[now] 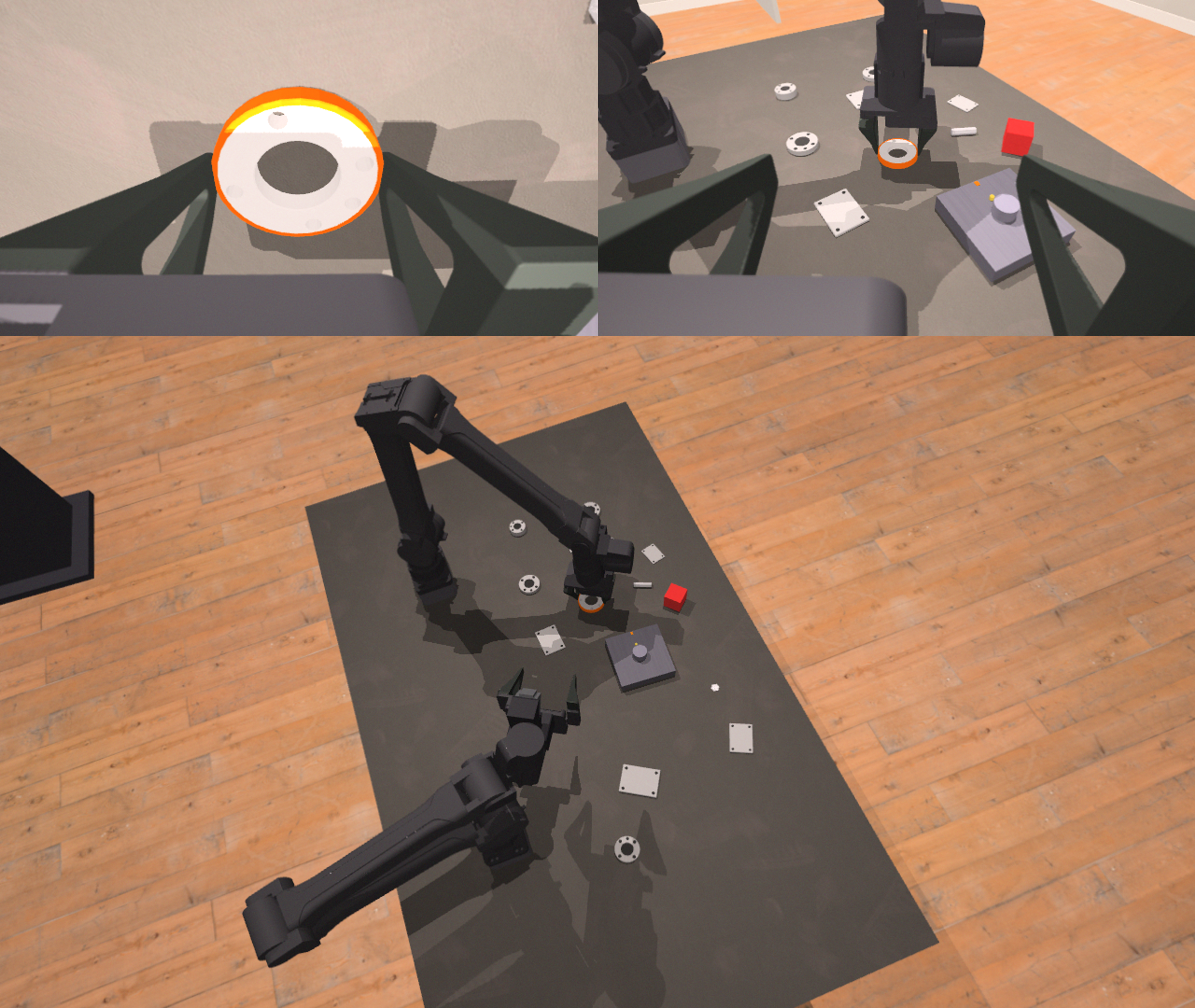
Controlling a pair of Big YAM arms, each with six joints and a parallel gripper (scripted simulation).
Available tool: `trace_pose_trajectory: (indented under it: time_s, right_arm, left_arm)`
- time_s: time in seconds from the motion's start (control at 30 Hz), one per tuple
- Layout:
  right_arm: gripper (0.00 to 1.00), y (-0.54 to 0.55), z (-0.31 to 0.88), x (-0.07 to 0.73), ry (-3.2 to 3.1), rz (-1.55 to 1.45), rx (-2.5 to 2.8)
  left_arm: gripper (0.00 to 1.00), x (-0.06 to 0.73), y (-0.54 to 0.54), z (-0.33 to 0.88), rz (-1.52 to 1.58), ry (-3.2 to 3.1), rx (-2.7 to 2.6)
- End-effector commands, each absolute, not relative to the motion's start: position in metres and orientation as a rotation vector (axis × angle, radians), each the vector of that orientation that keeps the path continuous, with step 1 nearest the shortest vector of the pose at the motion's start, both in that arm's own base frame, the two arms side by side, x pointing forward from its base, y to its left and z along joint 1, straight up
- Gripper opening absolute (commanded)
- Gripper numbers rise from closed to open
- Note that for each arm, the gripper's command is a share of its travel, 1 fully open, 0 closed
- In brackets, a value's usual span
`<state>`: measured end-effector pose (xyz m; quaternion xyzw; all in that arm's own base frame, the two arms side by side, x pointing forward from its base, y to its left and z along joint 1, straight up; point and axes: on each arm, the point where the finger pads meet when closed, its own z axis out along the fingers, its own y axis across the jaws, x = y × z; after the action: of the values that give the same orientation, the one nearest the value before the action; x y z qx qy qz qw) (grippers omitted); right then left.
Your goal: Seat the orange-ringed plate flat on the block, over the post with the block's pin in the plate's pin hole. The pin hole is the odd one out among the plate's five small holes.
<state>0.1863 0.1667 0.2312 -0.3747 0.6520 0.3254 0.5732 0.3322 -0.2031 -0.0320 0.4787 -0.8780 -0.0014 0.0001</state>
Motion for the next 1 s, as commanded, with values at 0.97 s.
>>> trace_pose_trajectory:
  time_s: [0.97]
  right_arm:
    - [1.0, 0.122, 0.235, 0.2, 1.7, 0.314, -0.857]
  left_arm:
    - [0.59, 0.373, -0.382, 0.046, 0.003, -2.746, 1.527]
